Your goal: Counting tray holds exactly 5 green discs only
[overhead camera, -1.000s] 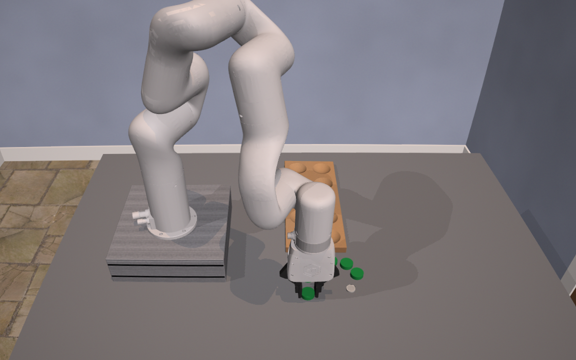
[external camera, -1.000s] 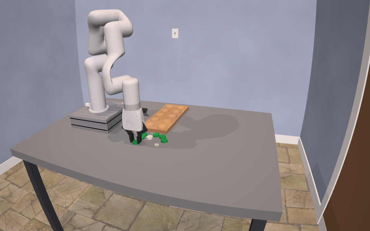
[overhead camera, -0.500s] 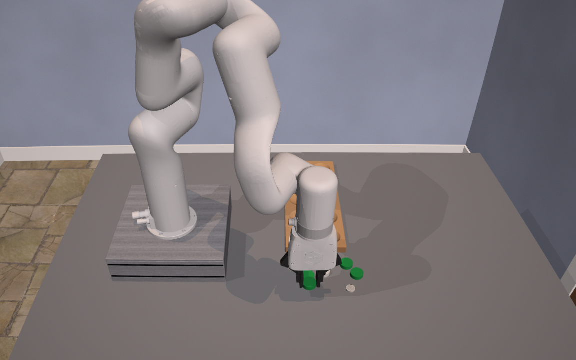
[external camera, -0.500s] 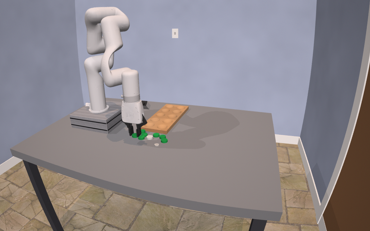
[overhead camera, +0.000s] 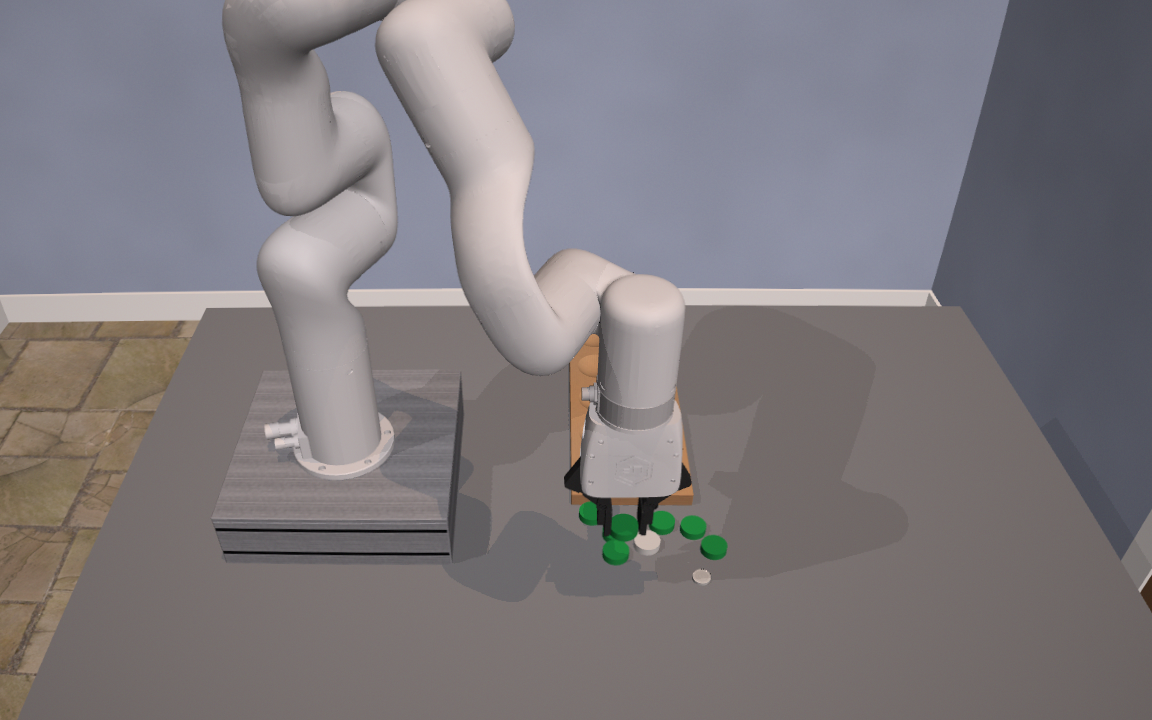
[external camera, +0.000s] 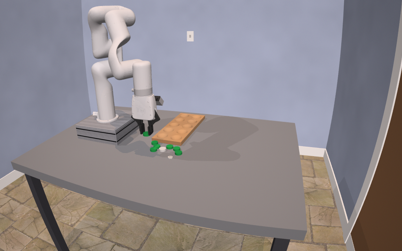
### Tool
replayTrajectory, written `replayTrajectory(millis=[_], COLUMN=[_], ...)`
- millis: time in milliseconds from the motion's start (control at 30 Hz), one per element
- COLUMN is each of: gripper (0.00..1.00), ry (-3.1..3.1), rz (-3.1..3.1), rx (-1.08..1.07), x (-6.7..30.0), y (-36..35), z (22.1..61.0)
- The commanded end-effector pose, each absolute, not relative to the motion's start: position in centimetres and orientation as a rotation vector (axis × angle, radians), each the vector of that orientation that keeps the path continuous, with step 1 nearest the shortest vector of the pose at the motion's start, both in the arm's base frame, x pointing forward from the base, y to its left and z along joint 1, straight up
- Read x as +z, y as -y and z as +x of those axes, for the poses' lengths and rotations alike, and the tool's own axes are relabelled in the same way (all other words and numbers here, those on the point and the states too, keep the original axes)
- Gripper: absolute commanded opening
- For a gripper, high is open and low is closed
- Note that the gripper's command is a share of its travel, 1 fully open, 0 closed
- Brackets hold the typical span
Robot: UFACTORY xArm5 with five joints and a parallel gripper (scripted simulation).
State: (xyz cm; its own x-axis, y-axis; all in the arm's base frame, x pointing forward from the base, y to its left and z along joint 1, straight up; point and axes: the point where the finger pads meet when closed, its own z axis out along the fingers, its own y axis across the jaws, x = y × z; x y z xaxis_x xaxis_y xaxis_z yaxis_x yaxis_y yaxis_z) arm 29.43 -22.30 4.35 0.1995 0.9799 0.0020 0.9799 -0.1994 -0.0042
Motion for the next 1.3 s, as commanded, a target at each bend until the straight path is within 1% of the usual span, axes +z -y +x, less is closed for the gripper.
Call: replayTrajectory(millis=[0, 233, 300, 333, 700, 800, 867, 900, 1267], gripper=[0.0, 0.0, 0.0, 0.0, 0.0, 0.0, 0.0, 0.0, 0.0], ry=[1.988, 1.988, 1.988, 1.988, 1.988, 1.988, 1.988, 1.988, 1.988], rz=[-2.431, -2.43, -2.43, -2.43, -2.43, -2.43, -2.43, -2.43, -2.43], rx=[0.001, 0.001, 0.001, 0.002, 0.003, 0.003, 0.003, 0.004, 0.005], x=[4.8, 5.1, 5.1, 5.2, 5.4, 5.5, 5.5, 5.5, 5.7], y=[19.9, 16.4, 16.4, 14.8, 8.1, 6.0, 6.0, 3.9, -3.8], z=[32.9, 36.6, 36.6, 38.1, 42.4, 43.4, 43.4, 44.3, 46.5])
